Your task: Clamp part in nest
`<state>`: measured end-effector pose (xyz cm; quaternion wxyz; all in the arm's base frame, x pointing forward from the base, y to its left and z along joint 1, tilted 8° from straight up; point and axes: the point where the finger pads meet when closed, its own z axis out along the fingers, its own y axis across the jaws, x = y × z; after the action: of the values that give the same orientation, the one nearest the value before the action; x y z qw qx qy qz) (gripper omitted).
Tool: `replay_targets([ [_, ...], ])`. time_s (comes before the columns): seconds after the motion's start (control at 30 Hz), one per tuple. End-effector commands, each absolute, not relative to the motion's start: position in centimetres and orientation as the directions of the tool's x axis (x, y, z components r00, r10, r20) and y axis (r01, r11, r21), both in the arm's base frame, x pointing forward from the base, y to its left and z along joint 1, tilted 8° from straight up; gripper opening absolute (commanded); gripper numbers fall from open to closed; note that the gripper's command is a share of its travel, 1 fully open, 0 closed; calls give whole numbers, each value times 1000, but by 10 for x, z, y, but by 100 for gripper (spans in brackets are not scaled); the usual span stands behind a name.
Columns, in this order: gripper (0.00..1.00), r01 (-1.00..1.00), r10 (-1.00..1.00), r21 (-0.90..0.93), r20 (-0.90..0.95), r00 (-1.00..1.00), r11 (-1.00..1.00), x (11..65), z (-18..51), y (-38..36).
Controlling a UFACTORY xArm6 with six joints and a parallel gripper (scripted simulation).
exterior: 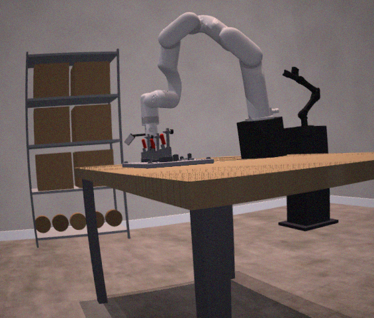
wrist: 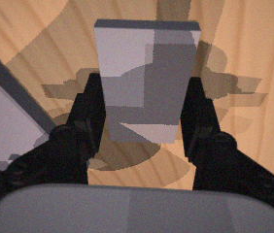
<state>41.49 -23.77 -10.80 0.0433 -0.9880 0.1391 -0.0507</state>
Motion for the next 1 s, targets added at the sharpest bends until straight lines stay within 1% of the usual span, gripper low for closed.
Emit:
replay_targets([
  [0.0,0,-270,-279,-99,92,956,-958,416,-107,-239],
  [0.57,0,-270,-279,-99,92,956,-958,416,-104,-239],
  [0.97,0,-270,-279,-99,92,956,-958,413,-76,-241],
])
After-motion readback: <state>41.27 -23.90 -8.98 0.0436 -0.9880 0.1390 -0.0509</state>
